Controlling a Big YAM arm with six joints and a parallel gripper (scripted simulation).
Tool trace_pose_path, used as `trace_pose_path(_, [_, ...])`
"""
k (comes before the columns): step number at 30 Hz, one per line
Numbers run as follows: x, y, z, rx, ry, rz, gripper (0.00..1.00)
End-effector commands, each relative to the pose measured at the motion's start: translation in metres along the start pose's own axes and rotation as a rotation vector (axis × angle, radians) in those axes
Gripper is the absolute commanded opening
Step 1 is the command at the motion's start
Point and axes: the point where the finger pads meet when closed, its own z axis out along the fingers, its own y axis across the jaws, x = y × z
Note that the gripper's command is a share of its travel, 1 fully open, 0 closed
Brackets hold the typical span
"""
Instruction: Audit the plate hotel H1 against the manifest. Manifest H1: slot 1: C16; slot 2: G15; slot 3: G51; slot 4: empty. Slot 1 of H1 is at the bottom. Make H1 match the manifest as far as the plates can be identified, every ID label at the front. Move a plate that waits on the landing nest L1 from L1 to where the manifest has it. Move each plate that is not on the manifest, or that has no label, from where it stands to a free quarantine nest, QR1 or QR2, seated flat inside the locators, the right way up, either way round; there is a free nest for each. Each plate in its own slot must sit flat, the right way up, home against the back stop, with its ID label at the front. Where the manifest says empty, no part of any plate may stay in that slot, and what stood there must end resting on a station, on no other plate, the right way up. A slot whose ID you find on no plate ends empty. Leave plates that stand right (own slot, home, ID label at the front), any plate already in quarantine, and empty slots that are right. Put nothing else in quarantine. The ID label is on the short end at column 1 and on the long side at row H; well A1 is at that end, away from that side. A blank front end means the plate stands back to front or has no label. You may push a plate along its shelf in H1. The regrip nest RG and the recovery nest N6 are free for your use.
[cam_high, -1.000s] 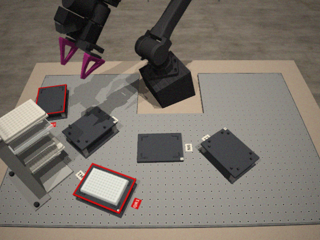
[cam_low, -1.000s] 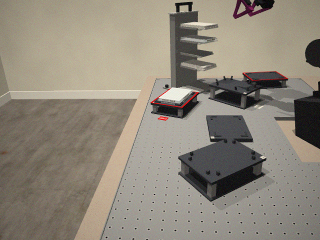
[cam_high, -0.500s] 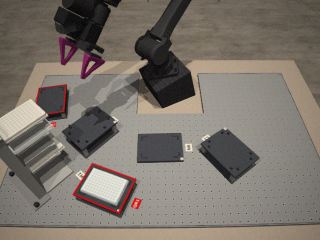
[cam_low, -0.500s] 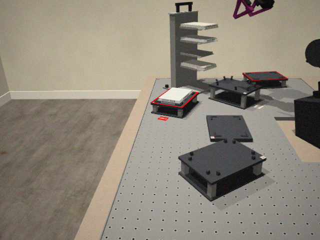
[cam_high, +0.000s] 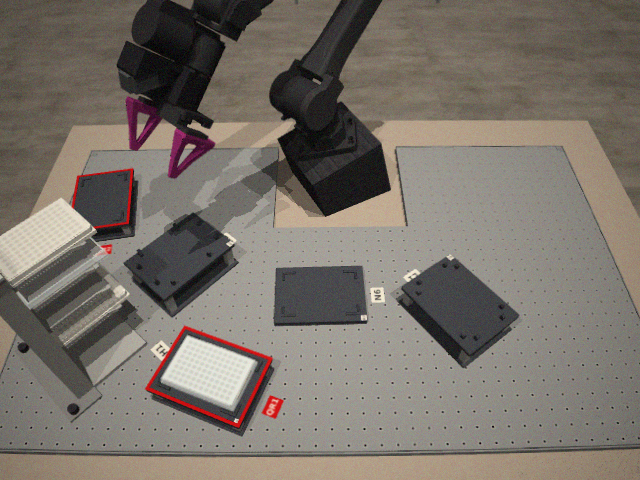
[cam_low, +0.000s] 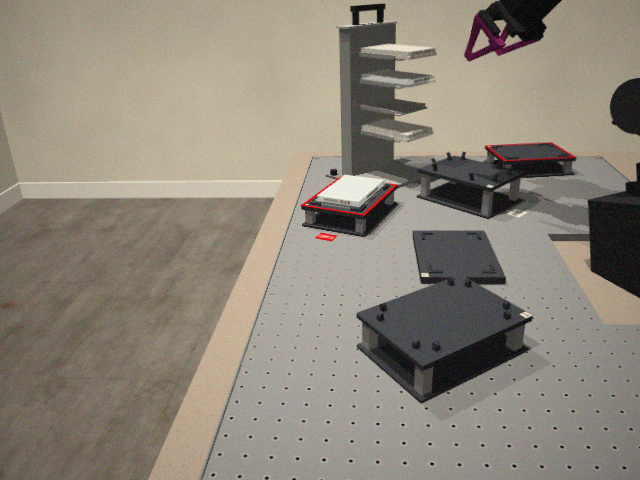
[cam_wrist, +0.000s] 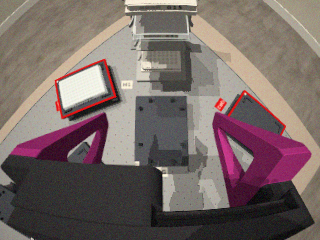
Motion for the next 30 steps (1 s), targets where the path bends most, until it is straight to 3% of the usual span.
trace_pose_path(1, [-0.003, -0.005, 0.005, 0.013, -0.029, -0.008, 1.00])
trace_pose_path(6, [-0.003, -0.004, 0.010, 0.012, -0.029, -0.010, 1.00])
trace_pose_path(7, [-0.041, -0.007, -0.004, 0.017, -0.096, -0.010, 1.00])
trace_pose_path(30, [-0.061, -0.002, 0.018, 0.005, -0.095, 0.003, 1.00])
